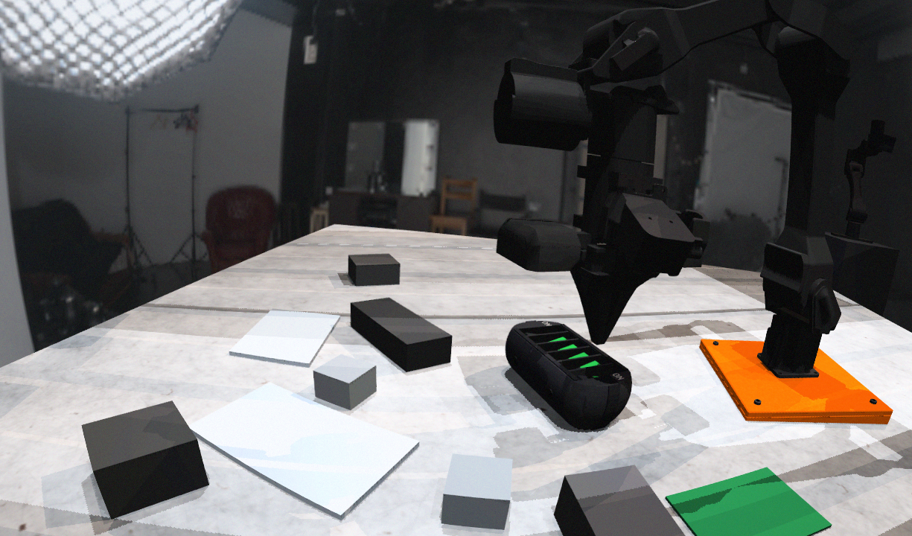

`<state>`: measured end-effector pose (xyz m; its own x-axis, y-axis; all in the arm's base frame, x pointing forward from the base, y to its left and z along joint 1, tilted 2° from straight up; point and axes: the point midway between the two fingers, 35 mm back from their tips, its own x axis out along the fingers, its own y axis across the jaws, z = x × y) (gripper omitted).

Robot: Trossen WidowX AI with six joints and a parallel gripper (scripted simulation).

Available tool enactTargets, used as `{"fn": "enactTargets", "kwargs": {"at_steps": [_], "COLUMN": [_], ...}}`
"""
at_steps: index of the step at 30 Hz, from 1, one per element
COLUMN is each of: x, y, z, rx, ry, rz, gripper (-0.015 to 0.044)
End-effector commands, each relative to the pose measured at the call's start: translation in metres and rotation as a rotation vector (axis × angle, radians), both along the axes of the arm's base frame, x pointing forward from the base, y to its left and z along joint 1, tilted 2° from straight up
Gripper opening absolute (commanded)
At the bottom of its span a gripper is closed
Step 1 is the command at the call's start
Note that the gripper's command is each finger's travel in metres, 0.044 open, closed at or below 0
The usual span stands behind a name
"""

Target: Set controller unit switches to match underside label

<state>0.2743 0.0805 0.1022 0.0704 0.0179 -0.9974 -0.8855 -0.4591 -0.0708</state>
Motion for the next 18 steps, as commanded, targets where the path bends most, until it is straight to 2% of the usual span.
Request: {"fn": "enactTargets", "kwargs": {"at_steps": [1, 18], "x": [0.000, 0.001], "y": [-0.001, -0.001], "z": [-0.007, -0.026], "rx": [-0.003, -0.002], "ry": [0.004, 0.005], "rz": [-0.006, -0.006], "gripper": [0.0000, 0.0000]}}
